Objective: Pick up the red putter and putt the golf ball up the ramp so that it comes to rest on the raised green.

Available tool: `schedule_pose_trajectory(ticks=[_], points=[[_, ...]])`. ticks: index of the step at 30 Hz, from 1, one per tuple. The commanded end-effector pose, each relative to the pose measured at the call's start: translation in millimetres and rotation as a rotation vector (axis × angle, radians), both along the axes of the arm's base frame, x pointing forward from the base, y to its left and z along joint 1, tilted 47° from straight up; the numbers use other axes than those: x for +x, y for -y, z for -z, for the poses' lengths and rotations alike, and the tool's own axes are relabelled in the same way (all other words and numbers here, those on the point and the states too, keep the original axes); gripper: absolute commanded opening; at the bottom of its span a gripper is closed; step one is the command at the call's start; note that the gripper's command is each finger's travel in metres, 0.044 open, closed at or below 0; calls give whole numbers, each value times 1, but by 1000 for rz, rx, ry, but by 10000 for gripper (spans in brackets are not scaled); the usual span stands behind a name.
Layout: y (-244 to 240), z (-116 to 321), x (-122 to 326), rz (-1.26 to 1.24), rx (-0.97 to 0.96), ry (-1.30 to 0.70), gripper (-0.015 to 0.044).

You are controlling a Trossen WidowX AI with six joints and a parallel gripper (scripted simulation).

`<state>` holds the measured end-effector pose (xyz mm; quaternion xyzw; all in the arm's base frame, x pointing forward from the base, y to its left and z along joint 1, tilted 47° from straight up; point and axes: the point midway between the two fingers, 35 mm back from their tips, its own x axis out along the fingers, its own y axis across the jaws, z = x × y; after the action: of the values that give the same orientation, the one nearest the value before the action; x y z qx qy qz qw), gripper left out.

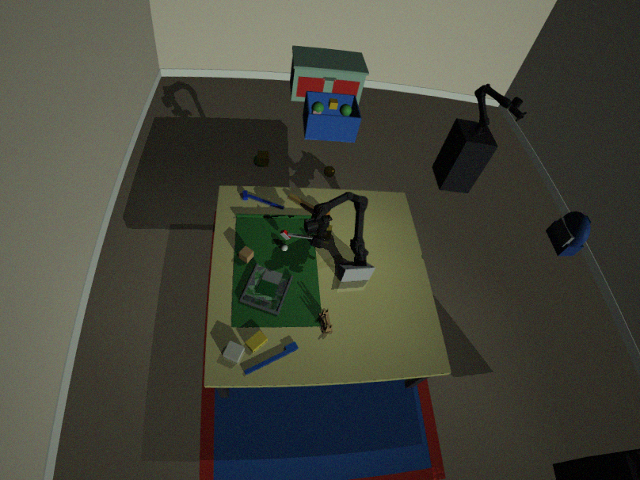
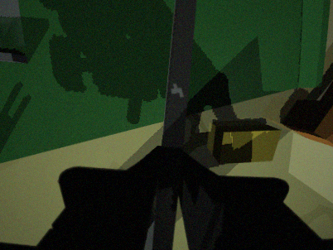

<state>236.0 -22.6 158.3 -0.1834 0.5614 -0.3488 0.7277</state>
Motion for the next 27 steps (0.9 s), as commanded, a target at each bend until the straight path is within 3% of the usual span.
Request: schedule_pose_trajectory(ticks=[1, 27], points=[[2, 0, 2, 3, -1, 29, 0], [20, 19, 4, 12, 5, 23, 0]])
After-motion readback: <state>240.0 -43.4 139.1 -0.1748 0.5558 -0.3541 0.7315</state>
